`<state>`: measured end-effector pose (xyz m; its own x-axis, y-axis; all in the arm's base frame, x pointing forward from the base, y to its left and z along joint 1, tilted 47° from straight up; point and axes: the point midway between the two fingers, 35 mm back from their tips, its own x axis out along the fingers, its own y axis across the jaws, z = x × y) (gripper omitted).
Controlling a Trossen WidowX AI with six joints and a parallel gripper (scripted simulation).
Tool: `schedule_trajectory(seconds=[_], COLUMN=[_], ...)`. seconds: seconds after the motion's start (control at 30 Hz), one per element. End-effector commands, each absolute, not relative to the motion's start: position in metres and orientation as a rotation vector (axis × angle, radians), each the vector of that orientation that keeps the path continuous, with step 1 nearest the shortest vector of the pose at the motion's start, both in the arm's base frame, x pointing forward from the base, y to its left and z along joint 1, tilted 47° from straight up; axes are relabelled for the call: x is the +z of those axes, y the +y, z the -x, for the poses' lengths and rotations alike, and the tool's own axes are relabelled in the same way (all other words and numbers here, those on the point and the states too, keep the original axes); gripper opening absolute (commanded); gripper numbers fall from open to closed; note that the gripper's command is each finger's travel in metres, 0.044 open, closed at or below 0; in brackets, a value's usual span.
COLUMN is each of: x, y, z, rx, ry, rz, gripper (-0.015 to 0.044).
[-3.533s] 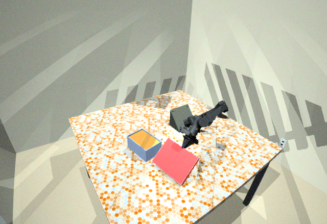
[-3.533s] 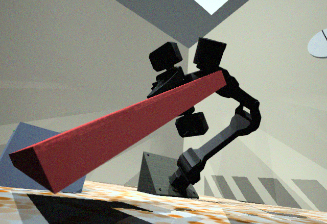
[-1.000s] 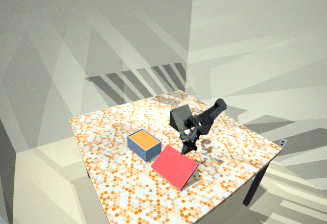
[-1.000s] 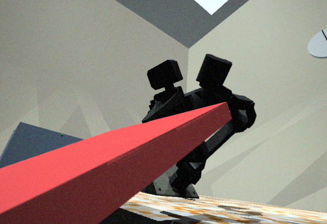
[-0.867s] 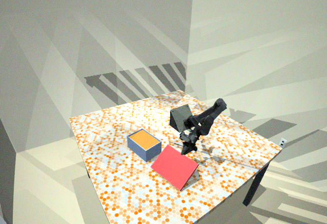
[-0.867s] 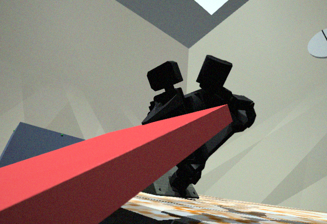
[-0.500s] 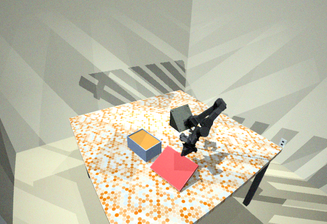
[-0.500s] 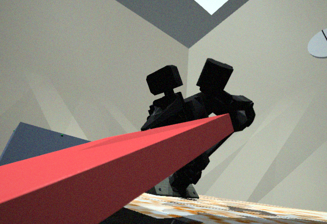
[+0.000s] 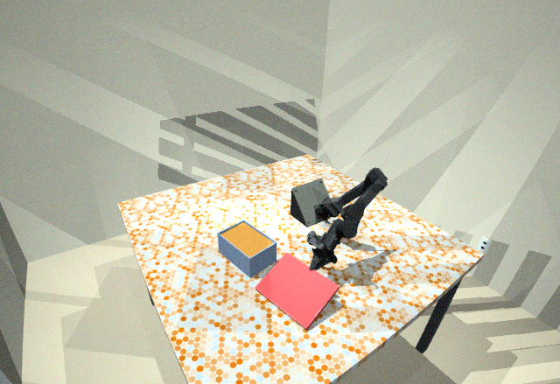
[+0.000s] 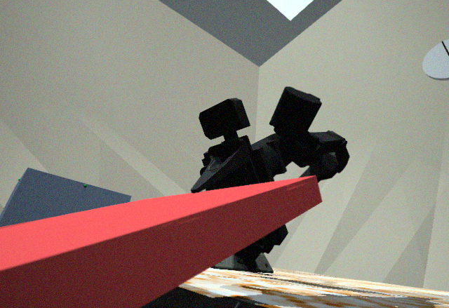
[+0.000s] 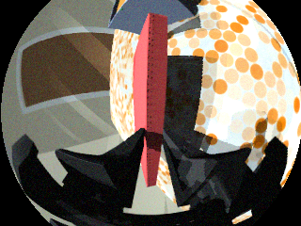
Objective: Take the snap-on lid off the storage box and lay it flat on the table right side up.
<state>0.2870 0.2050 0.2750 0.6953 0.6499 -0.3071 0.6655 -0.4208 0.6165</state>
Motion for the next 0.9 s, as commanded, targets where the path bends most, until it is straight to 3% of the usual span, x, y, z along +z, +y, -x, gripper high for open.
schedule_trajectory(seconds=[0.0,0.43,0.77,0.87], x=[0.264,0.257,0.268,0.268], y=[0.211,0.218,0.214,0.214], z=[-0.285,-0.284,-0.286,-0.285], rx=[-0.049,-0.049,-0.049,-0.049], ry=[1.024,1.024,1.024,1.024], rz=[-2.155,-2.155,-2.155,-2.155], gripper=[0.0,0.0,0.0263,0.0301])
